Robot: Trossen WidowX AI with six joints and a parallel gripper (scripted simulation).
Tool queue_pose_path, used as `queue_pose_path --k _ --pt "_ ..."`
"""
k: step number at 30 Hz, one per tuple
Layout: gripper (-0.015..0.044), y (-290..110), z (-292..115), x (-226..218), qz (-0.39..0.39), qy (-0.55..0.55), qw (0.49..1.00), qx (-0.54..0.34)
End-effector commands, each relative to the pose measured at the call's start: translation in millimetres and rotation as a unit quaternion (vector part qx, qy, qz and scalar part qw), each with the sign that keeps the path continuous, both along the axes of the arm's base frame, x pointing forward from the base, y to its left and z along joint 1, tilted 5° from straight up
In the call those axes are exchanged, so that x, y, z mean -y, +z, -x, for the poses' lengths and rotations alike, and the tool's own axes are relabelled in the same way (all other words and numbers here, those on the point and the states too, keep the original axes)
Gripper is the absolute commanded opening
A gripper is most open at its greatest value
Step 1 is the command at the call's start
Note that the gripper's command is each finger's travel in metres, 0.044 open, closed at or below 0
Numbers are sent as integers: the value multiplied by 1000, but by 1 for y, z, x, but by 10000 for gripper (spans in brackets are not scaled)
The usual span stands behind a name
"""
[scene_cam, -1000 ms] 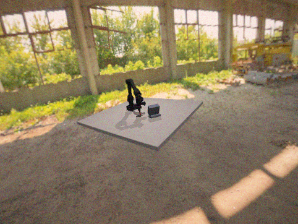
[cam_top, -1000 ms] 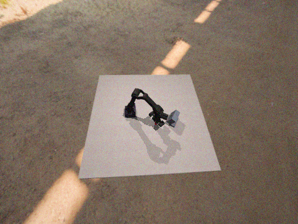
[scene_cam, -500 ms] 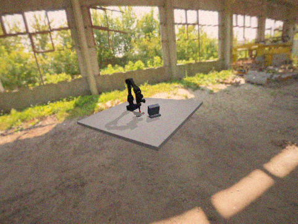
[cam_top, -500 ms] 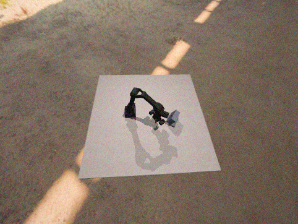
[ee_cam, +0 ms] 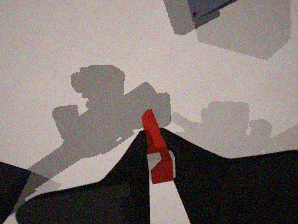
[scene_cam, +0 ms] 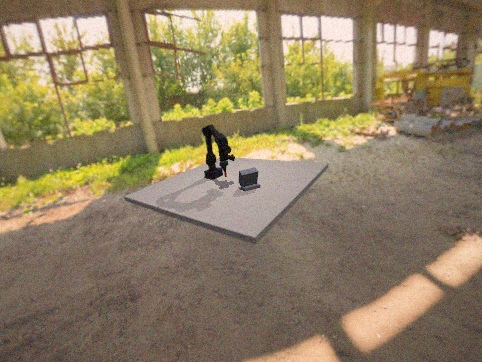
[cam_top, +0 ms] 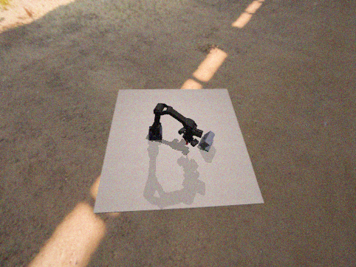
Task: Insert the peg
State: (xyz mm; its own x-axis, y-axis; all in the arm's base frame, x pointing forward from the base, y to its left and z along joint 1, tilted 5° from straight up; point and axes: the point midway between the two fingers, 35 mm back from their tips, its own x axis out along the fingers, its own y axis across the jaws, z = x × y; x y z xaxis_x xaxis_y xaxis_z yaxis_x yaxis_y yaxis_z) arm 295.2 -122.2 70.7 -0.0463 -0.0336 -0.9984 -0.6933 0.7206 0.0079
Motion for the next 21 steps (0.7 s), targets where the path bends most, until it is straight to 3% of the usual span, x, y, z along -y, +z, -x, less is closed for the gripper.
queue_pose_path --k 1,21 --pt "0 -2 -3 -2 9 23 1000 6" --pt "0 -14 -17 -12 61 144 987 35"
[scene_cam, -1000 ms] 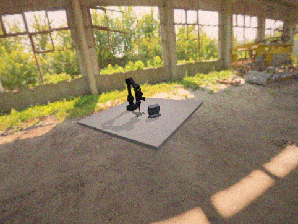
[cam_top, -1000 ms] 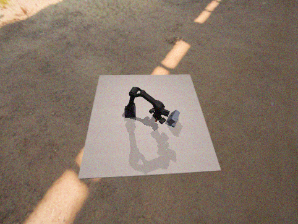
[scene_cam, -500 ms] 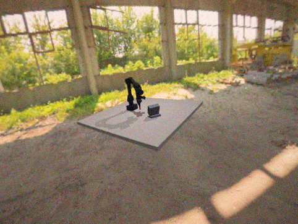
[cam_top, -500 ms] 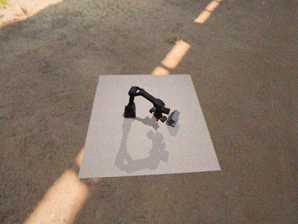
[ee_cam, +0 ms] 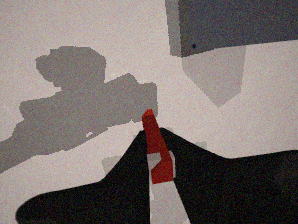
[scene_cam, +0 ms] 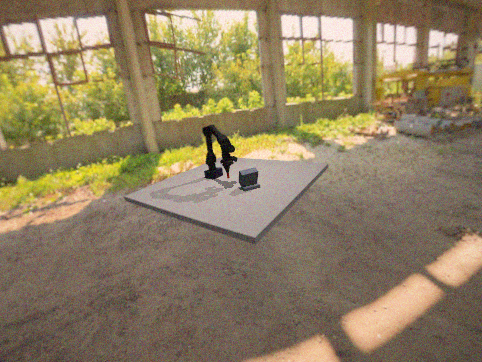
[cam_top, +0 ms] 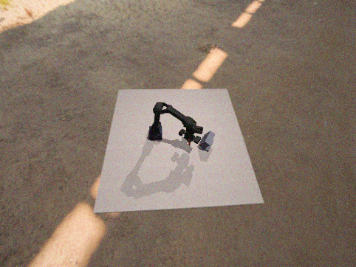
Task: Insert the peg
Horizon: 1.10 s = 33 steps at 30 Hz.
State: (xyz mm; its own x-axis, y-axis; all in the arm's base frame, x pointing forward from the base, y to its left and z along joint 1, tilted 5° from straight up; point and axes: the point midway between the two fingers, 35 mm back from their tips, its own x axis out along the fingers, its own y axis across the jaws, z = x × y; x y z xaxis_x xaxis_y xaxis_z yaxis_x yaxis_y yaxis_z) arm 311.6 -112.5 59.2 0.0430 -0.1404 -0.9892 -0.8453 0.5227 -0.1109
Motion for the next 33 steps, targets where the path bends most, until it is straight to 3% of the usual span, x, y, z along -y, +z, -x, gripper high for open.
queue_pose_path --k 1,33 --pt "0 -3 -1 -3 11 26 1000 3" --pt "0 -16 -20 -23 103 205 972 41"
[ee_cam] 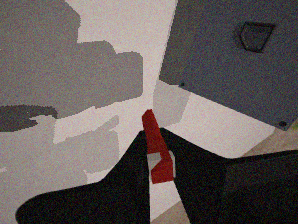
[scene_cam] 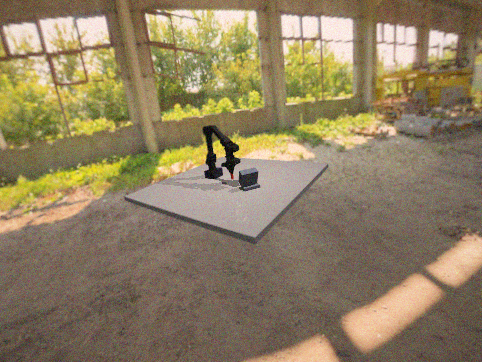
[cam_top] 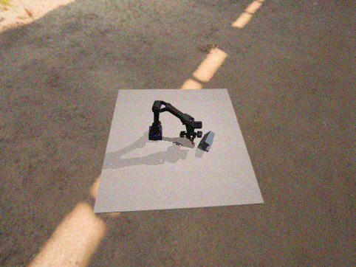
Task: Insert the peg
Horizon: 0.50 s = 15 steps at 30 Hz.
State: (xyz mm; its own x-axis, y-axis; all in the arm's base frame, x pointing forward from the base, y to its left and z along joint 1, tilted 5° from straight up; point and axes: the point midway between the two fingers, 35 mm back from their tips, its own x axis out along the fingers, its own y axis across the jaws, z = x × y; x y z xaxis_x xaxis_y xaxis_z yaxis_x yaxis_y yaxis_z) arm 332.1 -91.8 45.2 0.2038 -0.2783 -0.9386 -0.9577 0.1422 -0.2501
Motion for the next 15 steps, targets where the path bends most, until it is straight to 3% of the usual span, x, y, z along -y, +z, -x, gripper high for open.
queue_pose_path --k 1,15 --pt "0 -2 0 -3 13 23 1000 2" --pt "0 -5 -7 -14 57 96 994 17"
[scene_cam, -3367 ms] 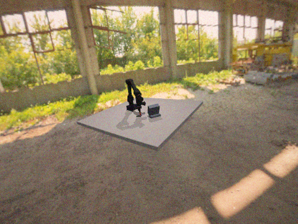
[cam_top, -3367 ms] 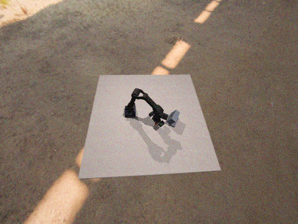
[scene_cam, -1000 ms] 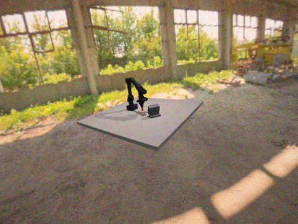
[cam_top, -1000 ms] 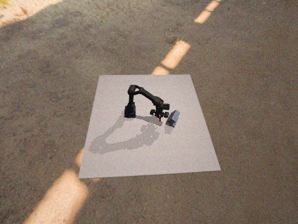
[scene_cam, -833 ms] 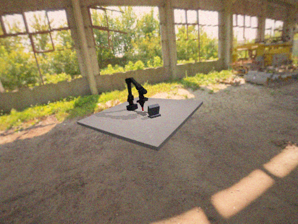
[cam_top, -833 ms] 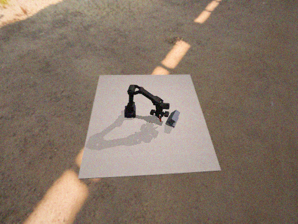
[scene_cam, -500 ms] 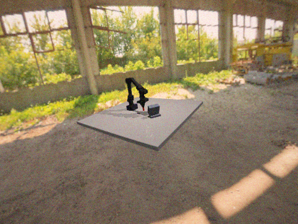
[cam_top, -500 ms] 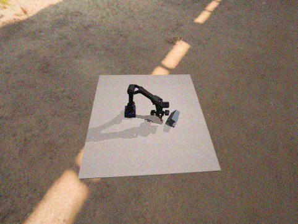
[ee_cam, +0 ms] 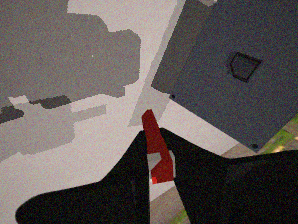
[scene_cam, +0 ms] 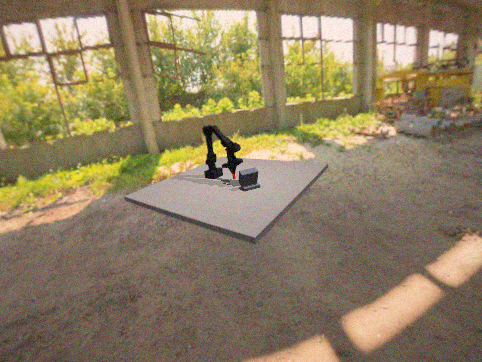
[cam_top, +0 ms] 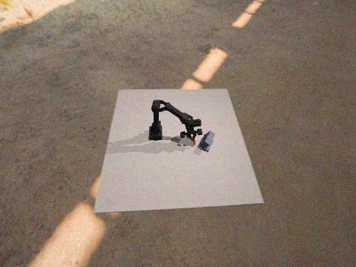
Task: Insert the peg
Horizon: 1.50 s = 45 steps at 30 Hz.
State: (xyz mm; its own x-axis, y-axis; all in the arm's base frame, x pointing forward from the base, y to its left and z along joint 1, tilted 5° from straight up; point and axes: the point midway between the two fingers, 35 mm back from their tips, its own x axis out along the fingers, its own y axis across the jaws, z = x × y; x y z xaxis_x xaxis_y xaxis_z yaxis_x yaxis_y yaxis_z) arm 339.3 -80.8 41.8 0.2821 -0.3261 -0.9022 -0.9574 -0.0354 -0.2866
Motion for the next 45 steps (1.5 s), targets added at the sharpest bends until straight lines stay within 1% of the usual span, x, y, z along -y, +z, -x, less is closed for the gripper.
queue_pose_path --k 1,22,45 --pt "0 -2 0 -3 14 22 1000 2" --pt "0 -3 -6 -20 84 123 989 22" --pt "0 -1 -8 -39 163 220 961 43"
